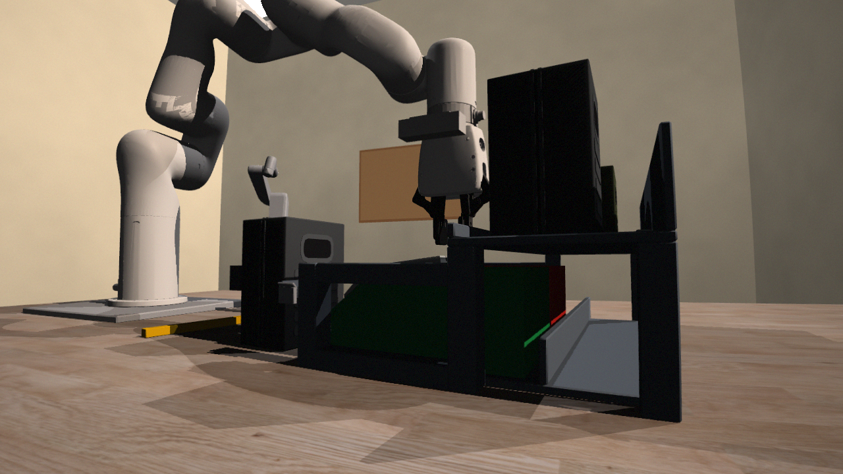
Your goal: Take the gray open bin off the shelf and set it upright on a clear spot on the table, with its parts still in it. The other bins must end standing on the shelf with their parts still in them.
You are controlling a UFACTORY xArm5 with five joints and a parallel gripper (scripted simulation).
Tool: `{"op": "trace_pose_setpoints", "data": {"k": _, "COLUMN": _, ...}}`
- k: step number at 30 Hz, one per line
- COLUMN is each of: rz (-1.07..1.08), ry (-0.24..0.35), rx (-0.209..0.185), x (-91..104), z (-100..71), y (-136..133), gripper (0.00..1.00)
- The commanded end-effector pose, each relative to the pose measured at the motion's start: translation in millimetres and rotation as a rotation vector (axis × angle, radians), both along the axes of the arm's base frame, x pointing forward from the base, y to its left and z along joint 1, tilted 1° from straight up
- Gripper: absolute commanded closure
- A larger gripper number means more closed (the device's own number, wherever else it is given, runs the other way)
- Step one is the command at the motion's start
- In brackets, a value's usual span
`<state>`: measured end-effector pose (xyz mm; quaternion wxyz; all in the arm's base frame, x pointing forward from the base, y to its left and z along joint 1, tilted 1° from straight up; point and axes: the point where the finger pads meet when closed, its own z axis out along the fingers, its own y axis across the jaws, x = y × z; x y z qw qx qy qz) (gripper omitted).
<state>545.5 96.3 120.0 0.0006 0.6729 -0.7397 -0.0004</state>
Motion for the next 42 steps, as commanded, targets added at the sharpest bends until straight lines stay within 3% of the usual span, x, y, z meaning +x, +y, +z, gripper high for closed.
{"op": "trace_pose_setpoints", "data": {"k": 1, "rz": 0.000, "ry": -0.006, "rx": -0.013, "x": 1.1, "z": -0.4, "y": 0.2, "gripper": 0.66}}
{"op": "trace_pose_setpoints", "data": {"k": 42, "rz": 0.000, "ry": -0.006, "rx": -0.013, "x": 1.3, "z": -22.9, "y": -0.1, "gripper": 0.66}}
